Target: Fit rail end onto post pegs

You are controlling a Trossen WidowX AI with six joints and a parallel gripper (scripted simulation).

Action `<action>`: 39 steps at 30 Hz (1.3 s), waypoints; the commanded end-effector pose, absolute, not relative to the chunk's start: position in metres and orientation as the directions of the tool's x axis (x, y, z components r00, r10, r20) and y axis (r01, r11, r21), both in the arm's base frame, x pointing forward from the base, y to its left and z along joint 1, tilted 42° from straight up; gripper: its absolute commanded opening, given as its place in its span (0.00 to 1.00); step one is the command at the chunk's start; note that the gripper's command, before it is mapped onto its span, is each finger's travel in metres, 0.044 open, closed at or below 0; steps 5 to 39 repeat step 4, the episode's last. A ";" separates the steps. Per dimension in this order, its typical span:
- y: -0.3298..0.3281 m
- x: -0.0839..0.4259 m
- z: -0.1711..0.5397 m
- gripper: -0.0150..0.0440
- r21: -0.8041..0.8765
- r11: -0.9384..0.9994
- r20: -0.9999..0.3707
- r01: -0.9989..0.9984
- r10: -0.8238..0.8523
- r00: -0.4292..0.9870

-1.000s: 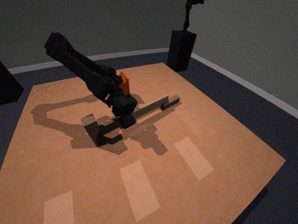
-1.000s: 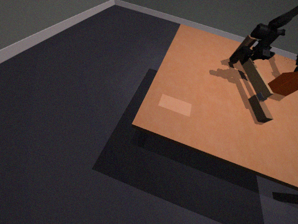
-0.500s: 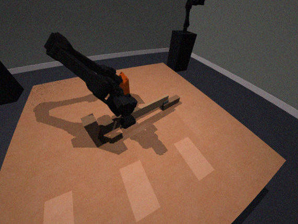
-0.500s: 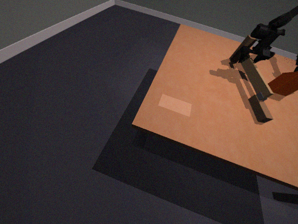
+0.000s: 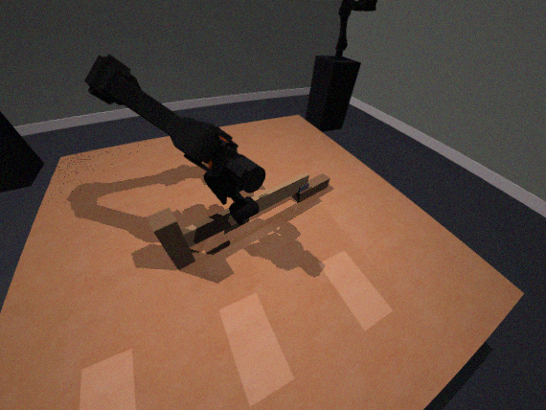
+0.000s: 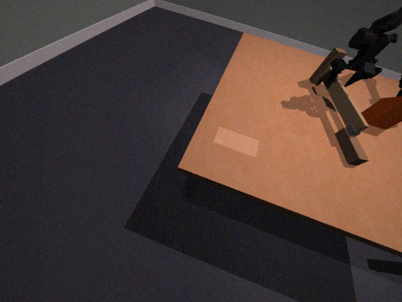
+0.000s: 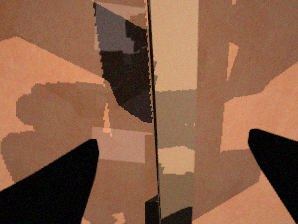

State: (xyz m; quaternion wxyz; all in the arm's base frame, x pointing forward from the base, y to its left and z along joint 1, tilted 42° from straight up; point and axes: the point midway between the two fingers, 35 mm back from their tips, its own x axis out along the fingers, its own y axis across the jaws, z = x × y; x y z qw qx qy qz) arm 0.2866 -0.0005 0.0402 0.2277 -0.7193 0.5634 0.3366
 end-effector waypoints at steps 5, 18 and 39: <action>0.001 0.286 0.040 1.00 0.052 -0.259 -0.742 -0.964 -0.656 0.136; 0.001 0.286 0.040 1.00 0.052 -0.259 -0.742 -0.964 -0.656 0.136; 0.001 0.286 0.040 1.00 0.052 -0.259 -0.742 -0.964 -0.656 0.136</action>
